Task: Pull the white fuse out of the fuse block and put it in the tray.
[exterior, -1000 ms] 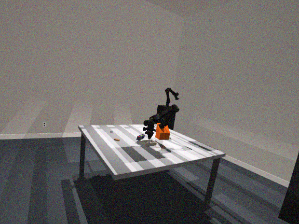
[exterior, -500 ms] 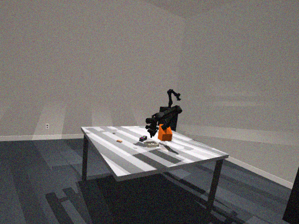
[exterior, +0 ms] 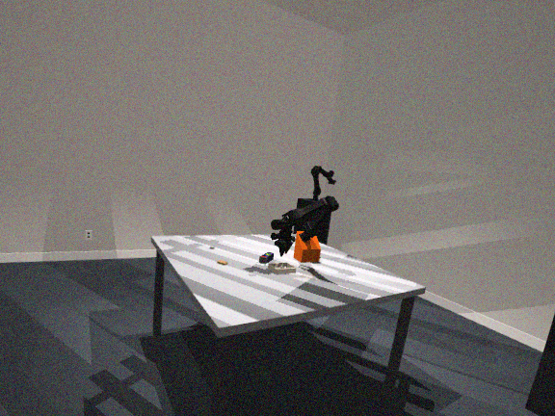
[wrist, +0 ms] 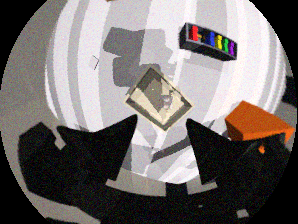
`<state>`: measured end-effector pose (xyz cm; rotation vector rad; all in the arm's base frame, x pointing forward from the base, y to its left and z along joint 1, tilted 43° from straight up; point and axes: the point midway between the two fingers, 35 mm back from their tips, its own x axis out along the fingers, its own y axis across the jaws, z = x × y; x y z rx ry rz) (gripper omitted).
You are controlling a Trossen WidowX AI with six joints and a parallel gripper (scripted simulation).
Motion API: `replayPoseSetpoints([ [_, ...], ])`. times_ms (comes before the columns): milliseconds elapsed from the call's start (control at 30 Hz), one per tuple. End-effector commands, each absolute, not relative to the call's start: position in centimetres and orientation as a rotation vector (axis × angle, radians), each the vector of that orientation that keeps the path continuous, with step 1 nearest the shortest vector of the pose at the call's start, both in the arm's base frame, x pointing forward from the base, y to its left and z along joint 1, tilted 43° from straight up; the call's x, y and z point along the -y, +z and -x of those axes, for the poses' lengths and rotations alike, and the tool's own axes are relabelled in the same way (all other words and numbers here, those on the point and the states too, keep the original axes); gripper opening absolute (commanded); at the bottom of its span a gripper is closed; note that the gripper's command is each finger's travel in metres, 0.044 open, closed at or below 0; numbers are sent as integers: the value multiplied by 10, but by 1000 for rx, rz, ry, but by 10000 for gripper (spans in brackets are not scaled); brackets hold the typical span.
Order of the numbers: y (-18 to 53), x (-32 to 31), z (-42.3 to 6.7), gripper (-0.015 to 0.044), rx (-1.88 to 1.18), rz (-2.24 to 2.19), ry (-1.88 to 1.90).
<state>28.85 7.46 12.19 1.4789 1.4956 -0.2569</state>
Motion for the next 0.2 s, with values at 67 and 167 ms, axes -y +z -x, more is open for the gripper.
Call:
replayPoseSetpoints([
  [67, 122, -75, -289, 330, -1496, -1479, -257],
  [167, 122, -75, -289, 330, -1496, -1479, -257],
])
